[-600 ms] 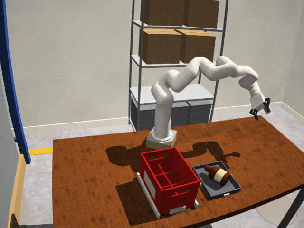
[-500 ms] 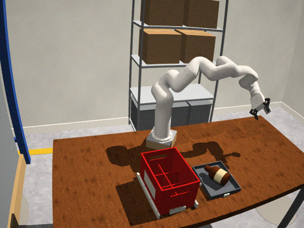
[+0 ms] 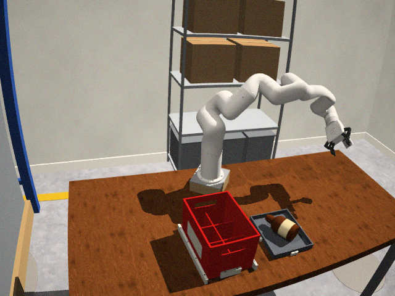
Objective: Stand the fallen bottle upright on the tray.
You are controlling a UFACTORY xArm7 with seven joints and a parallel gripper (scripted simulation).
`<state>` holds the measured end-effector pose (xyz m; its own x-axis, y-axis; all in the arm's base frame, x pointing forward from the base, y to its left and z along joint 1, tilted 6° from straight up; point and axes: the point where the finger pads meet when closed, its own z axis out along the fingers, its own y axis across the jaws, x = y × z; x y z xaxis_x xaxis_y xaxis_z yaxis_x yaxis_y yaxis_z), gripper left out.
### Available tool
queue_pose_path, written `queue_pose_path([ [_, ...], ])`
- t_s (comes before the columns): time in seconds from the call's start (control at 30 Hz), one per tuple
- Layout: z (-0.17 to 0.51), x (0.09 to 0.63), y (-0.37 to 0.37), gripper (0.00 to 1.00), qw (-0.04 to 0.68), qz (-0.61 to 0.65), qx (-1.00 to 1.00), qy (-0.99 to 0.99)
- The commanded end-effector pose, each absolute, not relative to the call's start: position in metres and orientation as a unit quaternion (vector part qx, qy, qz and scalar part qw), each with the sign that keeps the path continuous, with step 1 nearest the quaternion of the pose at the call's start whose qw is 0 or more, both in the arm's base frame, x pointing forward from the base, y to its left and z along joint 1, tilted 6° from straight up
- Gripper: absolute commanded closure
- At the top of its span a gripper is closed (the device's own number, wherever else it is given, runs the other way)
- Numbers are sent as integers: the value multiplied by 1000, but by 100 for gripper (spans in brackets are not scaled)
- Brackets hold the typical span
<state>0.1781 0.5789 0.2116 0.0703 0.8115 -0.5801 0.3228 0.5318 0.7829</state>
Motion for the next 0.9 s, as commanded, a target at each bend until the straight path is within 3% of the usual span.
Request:
queue_pose_path([
  [0.0,214,180,579,0,585,209,440,649],
  [0.37,207,276,485,0,497,133,568,643],
  [0.87,193,323,389,0,391,80,697,595],
])
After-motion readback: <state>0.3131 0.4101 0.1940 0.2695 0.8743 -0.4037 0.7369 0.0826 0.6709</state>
